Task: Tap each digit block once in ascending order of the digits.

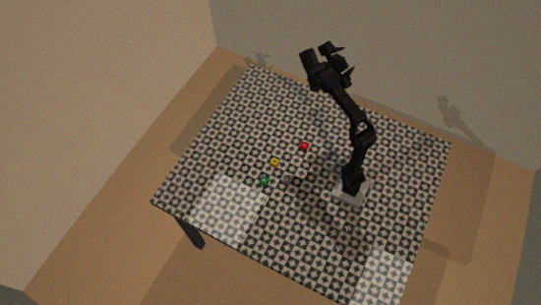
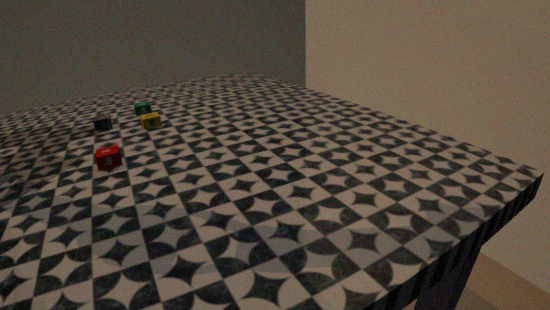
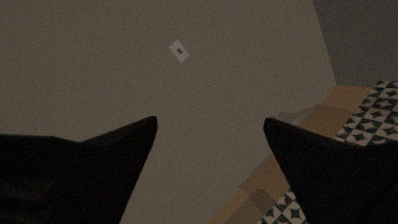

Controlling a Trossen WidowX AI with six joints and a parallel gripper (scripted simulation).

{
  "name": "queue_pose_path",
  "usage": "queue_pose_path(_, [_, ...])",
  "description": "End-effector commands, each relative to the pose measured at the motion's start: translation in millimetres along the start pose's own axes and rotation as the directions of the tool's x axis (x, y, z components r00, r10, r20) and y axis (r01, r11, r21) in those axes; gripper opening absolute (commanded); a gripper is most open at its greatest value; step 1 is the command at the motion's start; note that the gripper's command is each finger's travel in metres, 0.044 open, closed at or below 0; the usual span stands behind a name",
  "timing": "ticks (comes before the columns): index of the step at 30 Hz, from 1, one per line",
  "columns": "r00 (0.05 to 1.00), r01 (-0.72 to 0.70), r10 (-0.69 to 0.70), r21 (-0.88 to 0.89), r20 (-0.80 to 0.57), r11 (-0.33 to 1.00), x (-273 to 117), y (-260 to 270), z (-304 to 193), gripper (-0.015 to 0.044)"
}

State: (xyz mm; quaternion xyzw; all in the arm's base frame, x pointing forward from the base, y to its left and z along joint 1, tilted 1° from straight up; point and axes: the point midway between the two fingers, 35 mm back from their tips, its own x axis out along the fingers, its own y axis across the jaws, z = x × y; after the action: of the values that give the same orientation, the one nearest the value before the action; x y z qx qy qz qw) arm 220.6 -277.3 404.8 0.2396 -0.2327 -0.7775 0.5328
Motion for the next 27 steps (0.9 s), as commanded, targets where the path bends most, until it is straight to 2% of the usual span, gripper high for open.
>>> queue_pose_path(1, [1.0,-0.002,0.001,-0.022,-0.012,1.0,-0.1,-0.3,-3.0,0.04])
queue_pose_path(4, [0.982,-0.067,0.004,-0.325,-0.189,0.944,-3.8,-8.0,-44.7,0.04])
queue_pose_path(7, [0.911,-0.25,-0.041,-0.629,-0.41,0.736,-16.0,-26.6,-96.8,0.04])
queue_pose_path(9, [0.846,-0.391,-0.092,-0.727,-0.526,0.564,-27.0,-41.6,-124.5,0.04])
queue_pose_path(12, [0.748,-0.568,-0.17,-0.75,-0.642,0.339,-43.1,-62.6,-153.7,0.04])
queue_pose_path(16, [0.586,-0.779,-0.295,-0.625,-0.754,0.048,-69.4,-94.5,-184.9,0.04])
queue_pose_path(20, [0.402,-0.915,-0.427,-0.362,-0.81,-0.177,-99.2,-127.8,-206.0,0.04])
queue_pose_path(25, [0.142,-0.938,-0.584,0.081,-0.799,-0.338,-141.3,-169.3,-218.8,0.04])
queue_pose_path(27, [0.105,-0.926,-0.603,0.143,-0.791,-0.349,-147.2,-174.6,-219.4,0.04])
